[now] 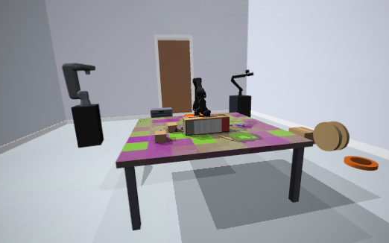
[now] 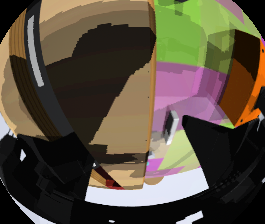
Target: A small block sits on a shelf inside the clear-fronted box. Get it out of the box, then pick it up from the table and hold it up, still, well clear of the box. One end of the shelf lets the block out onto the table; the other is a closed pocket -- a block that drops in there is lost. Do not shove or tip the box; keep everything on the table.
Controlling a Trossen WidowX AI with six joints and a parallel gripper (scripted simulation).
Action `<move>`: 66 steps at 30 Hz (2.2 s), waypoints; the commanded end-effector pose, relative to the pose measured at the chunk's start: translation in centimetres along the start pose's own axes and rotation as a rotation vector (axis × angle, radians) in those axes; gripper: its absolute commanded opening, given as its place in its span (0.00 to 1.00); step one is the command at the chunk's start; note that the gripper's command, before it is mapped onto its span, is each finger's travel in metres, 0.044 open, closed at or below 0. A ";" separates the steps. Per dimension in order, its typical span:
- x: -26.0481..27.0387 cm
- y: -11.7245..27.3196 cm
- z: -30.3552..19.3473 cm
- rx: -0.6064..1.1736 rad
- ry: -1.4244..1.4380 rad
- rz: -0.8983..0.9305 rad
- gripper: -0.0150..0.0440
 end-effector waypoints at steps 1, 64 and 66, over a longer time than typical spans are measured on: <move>-0.3 -0.3 -1.2 0.007 0.007 0.004 0.93; -5.9 2.2 -13.2 -0.193 1.842 0.030 0.74; -6.3 2.2 -13.4 -0.233 2.058 0.005 0.74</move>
Point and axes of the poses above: the point midway between the two fingers, 35 mm back from their tips, its own y axis back along the fingers, its own x axis across the jaws, z = x × y, the point moved 7 cm from there along y, back along the fingers, and after that the axes turned 12 degrees about -y, right-handed, at the moved point
